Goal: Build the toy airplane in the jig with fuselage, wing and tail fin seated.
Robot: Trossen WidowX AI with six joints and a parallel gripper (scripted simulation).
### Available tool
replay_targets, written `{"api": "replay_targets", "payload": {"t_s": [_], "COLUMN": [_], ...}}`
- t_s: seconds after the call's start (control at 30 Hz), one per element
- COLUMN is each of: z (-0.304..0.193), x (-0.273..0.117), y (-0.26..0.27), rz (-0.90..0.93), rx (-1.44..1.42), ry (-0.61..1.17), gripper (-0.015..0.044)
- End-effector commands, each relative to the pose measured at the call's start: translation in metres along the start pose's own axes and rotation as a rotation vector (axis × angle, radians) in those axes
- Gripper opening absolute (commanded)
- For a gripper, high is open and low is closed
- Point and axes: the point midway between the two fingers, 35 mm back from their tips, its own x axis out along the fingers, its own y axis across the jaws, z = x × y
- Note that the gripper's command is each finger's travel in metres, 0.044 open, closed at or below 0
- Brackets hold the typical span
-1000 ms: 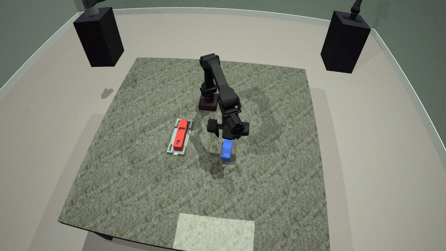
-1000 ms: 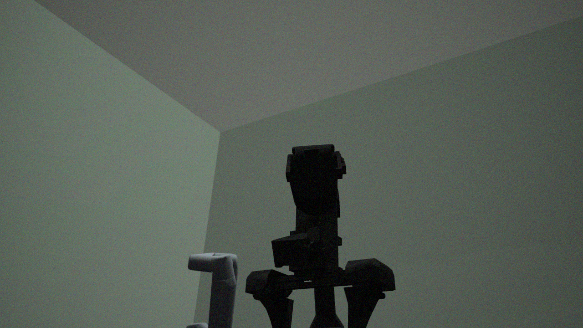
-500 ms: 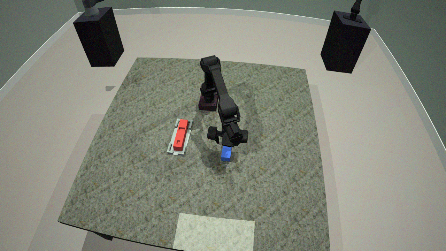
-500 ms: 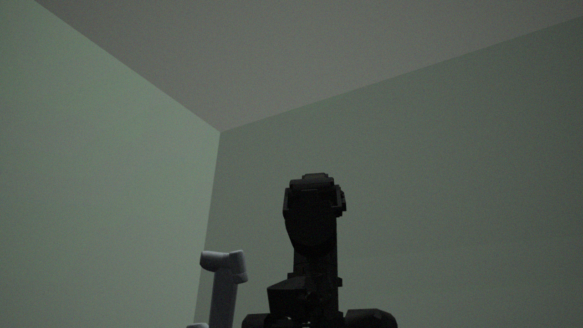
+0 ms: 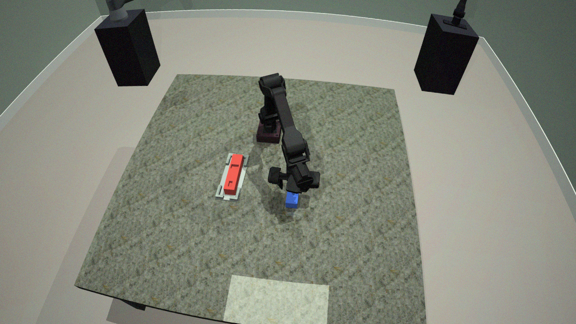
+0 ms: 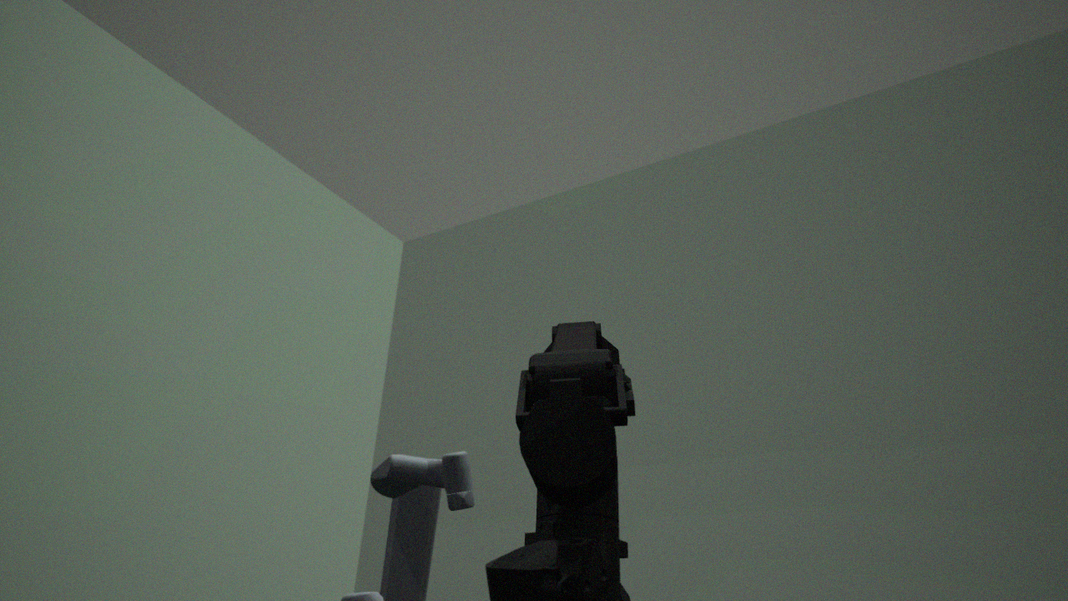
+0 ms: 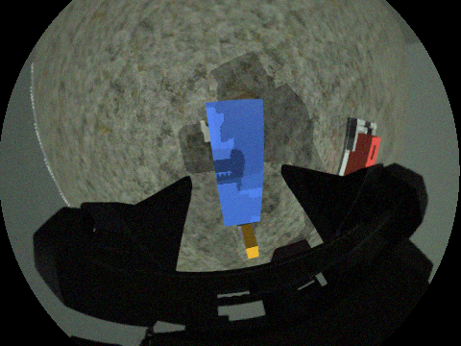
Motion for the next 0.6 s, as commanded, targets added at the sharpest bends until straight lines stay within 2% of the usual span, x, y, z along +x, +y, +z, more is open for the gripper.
{"api": "replay_targets", "payload": {"t_s": [0.0, 0.4, 0.57], "z": [-0.001, -0.002, -0.002], "x": [0.008, 0.025, 0.025], "y": [-0.001, -0.002, -0.002], "rz": [-0.008, -0.008, -0.008], "rx": [-0.005, -0.005, -0.005], "ry": [0.006, 0.006, 0.006], "gripper": [0.0440, 0.0440, 0.0309]}}
